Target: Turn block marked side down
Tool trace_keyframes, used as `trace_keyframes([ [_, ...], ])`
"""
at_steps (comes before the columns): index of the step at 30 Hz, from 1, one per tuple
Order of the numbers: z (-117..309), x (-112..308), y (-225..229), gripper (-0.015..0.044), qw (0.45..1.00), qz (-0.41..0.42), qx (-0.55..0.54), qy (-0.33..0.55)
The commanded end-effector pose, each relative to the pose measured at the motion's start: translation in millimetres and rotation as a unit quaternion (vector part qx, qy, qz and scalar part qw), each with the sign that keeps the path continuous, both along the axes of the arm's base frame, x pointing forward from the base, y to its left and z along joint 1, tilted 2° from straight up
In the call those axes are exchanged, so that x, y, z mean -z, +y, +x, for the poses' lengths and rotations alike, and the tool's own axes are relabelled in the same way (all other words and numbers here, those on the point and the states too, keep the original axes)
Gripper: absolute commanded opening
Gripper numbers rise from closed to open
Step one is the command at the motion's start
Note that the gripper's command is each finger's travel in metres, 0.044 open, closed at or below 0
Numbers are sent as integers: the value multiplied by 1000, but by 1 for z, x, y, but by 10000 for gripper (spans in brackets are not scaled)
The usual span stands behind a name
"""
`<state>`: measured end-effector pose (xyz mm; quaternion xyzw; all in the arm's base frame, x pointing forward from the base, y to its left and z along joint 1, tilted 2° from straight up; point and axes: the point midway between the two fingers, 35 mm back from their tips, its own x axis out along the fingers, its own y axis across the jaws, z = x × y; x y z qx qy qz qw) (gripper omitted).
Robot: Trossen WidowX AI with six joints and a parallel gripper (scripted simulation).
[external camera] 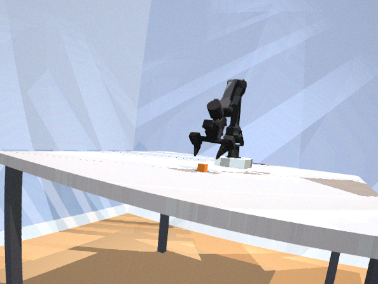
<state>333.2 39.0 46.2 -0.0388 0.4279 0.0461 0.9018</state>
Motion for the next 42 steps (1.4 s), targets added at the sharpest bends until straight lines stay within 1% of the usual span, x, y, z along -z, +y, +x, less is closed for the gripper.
trace_keyframes([
  [1,-11,-24,-2,440,999,-4,8,33],
  [7,-9,-25,-2,440,999,-5,8,44],
  [15,15,-37,1,440,984,-20,11,175],
  [22,27,-48,2,440,956,-32,15,291],
  [24,28,-50,2,440,949,-35,16,312],
  [29,28,-51,2,440,948,-35,16,314],
  [30,28,-48,2,440,948,-35,16,314],
  [33,30,-18,1,440,948,-35,16,315],
  [39,30,-14,1,440,948,-35,16,315],
  [42,30,-2,1,440,948,-35,16,315],
])
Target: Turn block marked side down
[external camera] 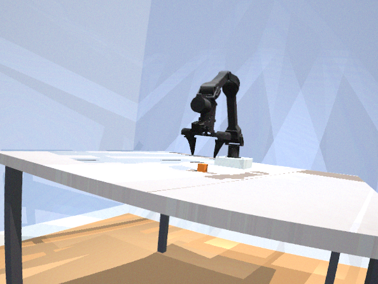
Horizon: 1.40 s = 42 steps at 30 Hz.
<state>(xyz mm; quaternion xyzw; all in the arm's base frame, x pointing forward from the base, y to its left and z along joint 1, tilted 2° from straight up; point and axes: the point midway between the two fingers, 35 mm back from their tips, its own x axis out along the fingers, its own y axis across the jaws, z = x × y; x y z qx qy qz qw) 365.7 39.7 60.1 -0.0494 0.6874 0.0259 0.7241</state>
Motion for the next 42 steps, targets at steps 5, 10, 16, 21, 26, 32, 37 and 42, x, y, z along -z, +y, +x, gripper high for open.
trace_keyframes([
  [5,-2,14,0,440,1000,2,1,6],
  [10,-2,21,0,440,1000,2,1,6],
  [16,-1,31,0,440,1000,2,1,6],
  [21,-1,39,-1,440,1000,2,1,6],
  [26,-1,46,-1,440,1000,2,1,6],
  [32,-1,46,-1,309,1000,2,1,6],
  [37,-1,46,-1,177,1000,2,1,6],
  [42,-1,46,-1,105,1000,2,1,6],
])
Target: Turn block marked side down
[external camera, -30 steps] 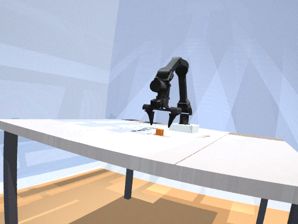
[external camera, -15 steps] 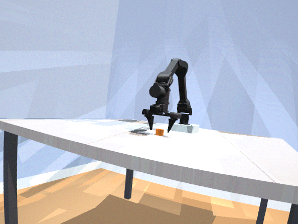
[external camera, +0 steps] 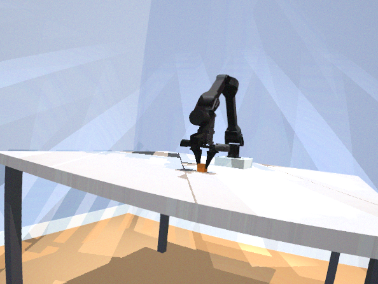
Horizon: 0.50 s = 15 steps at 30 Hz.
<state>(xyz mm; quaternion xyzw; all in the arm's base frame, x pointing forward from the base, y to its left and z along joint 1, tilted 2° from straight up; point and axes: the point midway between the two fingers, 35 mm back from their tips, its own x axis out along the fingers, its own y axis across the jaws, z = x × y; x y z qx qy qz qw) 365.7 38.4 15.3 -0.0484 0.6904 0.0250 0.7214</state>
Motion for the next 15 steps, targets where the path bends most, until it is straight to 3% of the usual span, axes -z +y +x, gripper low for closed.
trace_keyframes([
  [1,-1,1,0,98,1000,2,0,2],
  [15,-1,-10,1,0,1000,2,0,2],
])
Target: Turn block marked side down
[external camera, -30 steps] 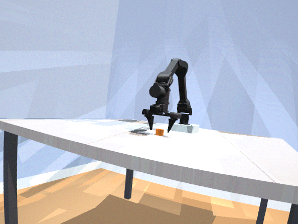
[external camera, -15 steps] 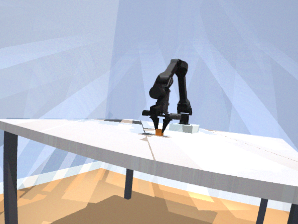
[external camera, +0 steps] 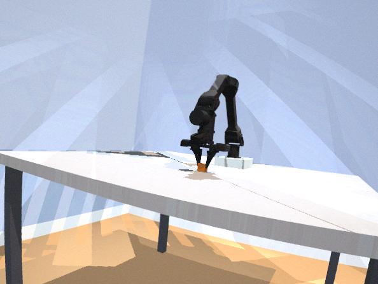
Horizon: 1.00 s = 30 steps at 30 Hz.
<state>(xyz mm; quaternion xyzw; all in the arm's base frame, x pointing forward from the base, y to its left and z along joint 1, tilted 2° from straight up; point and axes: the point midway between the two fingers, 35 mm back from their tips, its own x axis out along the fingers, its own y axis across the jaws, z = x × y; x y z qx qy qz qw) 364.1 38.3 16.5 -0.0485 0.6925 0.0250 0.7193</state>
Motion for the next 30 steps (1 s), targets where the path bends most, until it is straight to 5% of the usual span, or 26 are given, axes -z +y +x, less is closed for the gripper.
trace_keyframes([
  [1,0,-16,1,0,1000,2,0,-1],
  [30,1,-16,2,0,985,20,-6,-170],
])
